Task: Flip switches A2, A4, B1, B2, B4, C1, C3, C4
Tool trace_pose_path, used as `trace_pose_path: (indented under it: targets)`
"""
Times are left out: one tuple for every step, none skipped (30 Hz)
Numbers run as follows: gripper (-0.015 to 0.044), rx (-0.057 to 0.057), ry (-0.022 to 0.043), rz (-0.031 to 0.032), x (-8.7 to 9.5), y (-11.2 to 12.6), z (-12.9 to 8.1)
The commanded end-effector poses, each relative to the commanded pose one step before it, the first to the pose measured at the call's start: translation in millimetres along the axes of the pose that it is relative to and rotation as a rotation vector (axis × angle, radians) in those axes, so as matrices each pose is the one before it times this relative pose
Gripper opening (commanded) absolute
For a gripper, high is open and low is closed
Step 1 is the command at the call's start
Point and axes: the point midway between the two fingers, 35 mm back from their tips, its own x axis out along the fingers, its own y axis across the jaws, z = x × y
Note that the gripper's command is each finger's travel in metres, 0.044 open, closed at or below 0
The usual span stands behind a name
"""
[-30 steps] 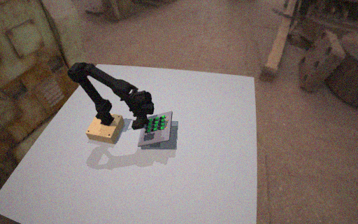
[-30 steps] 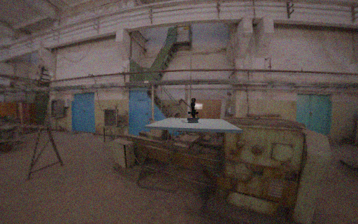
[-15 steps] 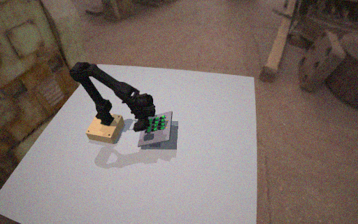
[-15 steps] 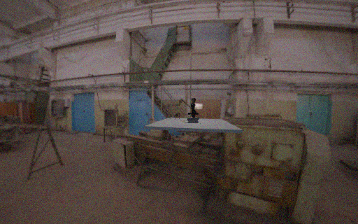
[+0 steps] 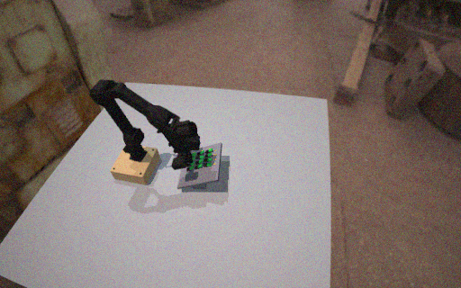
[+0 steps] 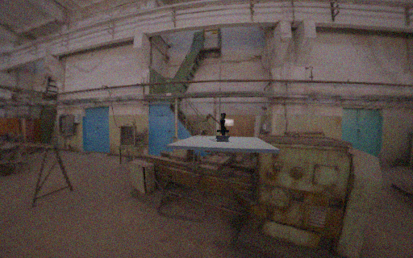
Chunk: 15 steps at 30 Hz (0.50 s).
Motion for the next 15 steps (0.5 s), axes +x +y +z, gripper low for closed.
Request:
trace_pose_path:
  targets:
    - [0.0,-0.0023,-0.00218,0.00081,0.2,0.21,0.33]
    - [0.0,0.0,0.0,0.0,0.13,0.0,0.0]
    - [0.0,0.0,0.0,0.0,0.13,0.0,0.0]
    - [0.0,0.0,0.0,0.0,0.13,0.0,0.0]
    - [0.0,0.0,0.0,0.0,0.13,0.0,0.0]
    - [0.0,0.0,0.0,0.0,0.13,0.0,0.0]
    - [0.0,0.0,0.0,0.0,0.13,0.0,0.0]
    - [0.0,0.0,0.0,0.0,0.13,0.0,0.0]
    - [0.0,0.0,0.0,0.0,0.13,0.0,0.0]
    - [0.0,0.0,0.0,0.0,0.13,0.0,0.0]
    - [0.0,0.0,0.0,0.0,0.13,0.0,0.0]
    - [0.0,0.0,0.0,0.0,0.13,0.0,0.0]
    - [0.0,0.0,0.0,0.0,0.13,0.0,0.0]
    - [0.0,0.0,0.0,0.0,0.13,0.0,0.0]
    - [0.0,0.0,0.0,0.0,0.13,0.0,0.0]
